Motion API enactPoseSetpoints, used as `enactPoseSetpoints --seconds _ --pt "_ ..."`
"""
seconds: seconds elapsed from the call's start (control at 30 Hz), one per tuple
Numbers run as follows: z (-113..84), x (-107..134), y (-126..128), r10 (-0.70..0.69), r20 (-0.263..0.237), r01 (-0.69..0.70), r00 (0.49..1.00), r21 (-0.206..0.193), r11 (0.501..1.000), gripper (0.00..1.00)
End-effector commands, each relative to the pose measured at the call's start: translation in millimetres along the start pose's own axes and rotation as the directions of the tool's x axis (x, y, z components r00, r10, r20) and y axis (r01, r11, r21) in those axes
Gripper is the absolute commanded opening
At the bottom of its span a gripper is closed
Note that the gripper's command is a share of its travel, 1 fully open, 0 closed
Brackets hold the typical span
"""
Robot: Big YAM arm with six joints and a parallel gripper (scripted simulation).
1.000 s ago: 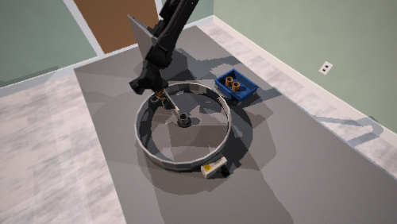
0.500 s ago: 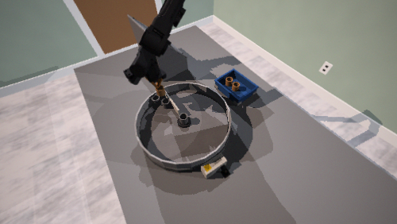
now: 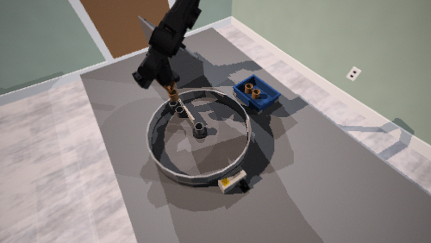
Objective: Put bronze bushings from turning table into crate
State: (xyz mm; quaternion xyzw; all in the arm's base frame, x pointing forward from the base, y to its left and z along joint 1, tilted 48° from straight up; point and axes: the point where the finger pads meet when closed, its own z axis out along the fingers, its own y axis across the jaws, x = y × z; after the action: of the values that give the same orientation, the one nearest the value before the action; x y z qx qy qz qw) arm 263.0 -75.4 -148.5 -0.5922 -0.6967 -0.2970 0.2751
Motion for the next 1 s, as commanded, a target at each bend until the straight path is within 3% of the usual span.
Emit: enactPoseSetpoints --seconds 0.0,0.97 --pt "-16.2 -15.2 13.9 -0.027 0.039 0.028 0.999 -0.032 0.999 0.0" --pt "-16.2 -15.1 13.9 -0.021 0.039 0.022 0.999 -0.032 0.999 0.0"
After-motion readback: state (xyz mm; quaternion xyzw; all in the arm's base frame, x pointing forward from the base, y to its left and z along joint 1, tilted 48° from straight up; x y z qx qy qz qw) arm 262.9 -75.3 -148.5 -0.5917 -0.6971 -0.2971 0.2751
